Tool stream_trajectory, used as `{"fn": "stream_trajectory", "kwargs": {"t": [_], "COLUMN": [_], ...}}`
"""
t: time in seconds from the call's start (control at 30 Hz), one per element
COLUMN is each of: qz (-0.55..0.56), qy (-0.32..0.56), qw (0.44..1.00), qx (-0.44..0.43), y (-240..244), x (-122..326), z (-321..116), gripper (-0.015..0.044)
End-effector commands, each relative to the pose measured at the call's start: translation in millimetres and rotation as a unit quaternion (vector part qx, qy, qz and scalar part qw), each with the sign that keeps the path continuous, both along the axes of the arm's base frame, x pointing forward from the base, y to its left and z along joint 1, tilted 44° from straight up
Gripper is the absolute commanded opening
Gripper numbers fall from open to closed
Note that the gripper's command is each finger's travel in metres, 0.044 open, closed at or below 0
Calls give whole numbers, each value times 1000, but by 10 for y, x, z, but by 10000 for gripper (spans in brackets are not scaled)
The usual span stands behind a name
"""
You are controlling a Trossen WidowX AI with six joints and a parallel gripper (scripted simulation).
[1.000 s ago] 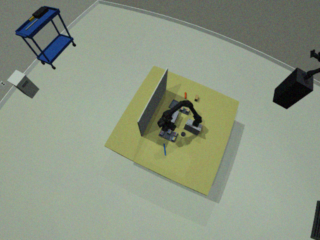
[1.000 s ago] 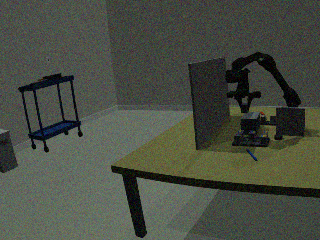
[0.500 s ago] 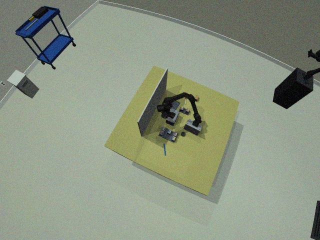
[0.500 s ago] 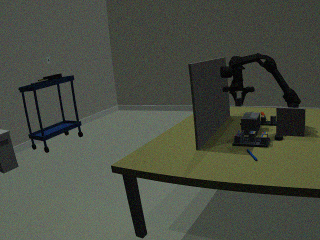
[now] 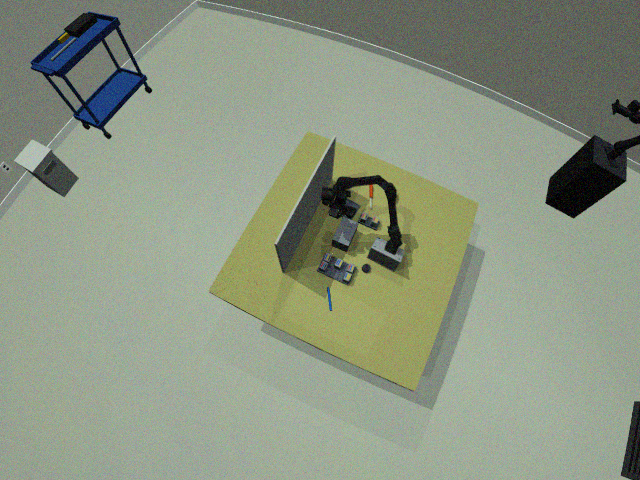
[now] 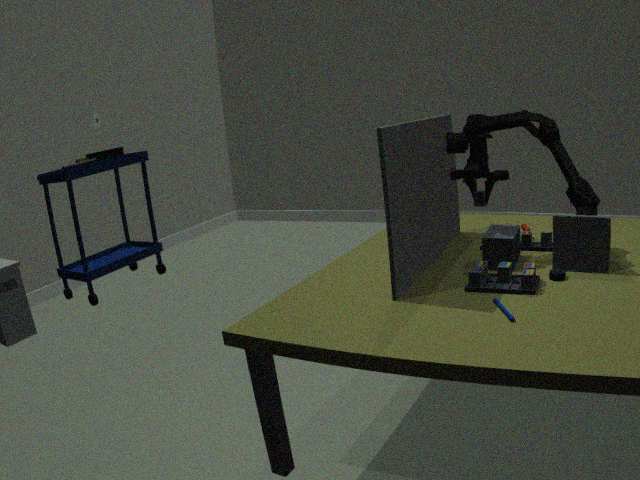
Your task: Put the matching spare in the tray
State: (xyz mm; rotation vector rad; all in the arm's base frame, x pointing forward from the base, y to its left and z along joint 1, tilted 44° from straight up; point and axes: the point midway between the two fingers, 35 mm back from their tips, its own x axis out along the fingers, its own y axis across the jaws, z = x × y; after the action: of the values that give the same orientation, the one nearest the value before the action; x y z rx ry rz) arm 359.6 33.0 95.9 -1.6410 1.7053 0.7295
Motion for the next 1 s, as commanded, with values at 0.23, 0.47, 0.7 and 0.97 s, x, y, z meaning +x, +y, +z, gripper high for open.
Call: {"fn": "stream_trajectory", "kwargs": {"t": [0.23,0.47,0.7,0.97], "qz": [10,9,9,9], "qy": [5,11,11,10], "qw": [1000,999,999,999], "qx": [-27,-42,-41,-40], "y": [-775,-1084,-1101,-1149], "x": [-92,-206,-194,-177], "z": [654,903,874,818], "gripper": [0,0,0,0]}}
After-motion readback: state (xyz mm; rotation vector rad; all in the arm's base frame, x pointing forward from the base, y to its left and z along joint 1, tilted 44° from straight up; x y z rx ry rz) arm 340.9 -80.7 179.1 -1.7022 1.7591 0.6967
